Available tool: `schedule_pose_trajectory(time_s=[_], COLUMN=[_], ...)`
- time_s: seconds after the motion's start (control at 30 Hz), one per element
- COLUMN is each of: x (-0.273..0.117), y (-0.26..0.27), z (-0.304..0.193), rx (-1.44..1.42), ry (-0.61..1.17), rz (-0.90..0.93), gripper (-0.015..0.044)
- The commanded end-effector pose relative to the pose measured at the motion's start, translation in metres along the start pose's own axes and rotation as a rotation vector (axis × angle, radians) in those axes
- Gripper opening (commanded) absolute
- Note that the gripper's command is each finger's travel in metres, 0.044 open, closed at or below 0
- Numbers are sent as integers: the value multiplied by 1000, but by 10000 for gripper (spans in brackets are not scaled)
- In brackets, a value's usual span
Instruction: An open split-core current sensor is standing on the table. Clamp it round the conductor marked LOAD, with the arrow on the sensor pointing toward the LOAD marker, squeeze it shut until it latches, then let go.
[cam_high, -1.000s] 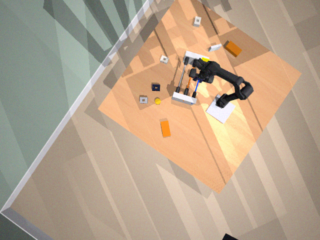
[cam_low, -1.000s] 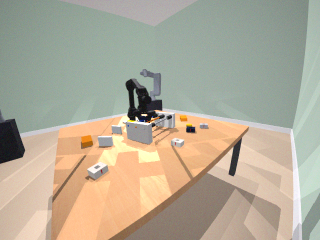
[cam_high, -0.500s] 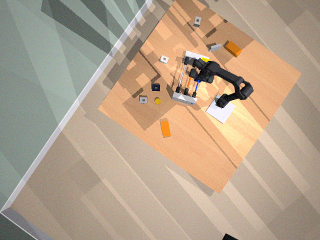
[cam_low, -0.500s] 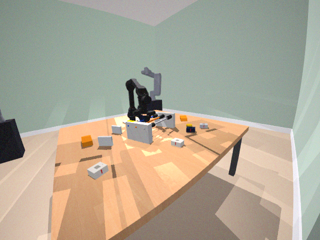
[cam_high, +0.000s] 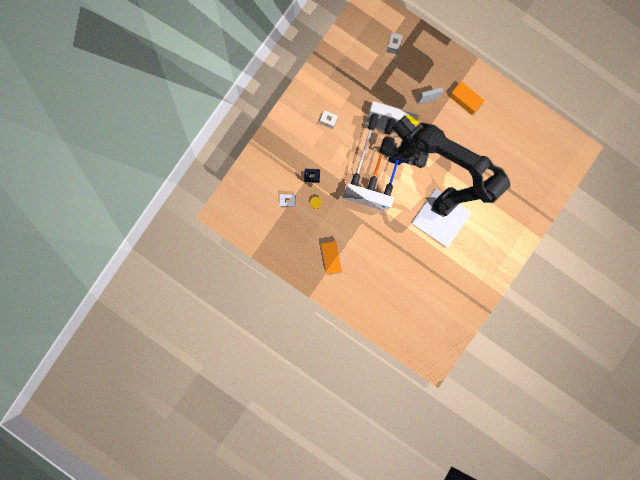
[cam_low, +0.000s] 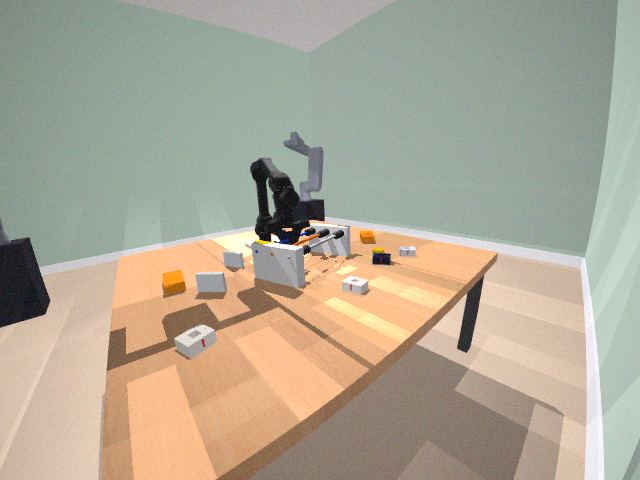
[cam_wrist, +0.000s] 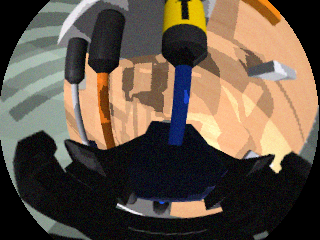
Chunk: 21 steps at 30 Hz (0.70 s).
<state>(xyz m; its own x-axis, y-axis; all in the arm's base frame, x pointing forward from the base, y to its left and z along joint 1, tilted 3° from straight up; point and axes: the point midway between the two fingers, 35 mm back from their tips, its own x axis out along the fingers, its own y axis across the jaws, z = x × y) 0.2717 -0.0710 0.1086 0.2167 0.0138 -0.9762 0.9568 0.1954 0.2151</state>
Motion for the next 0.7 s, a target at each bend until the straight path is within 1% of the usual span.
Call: schedule_pose_trajectory(time_s=[0.0,0.17,0.2,0.5,0.67], x=[-6,-7,-4,-4,-4], y=[1,1,0,0,0], z=[0,0,1,1,1], rx=[-8,-9,0,0,0], ry=[-4,-4,-2,-2,-2], rz=[97,114,87,87,87], gripper=[0,0,0,0,131])
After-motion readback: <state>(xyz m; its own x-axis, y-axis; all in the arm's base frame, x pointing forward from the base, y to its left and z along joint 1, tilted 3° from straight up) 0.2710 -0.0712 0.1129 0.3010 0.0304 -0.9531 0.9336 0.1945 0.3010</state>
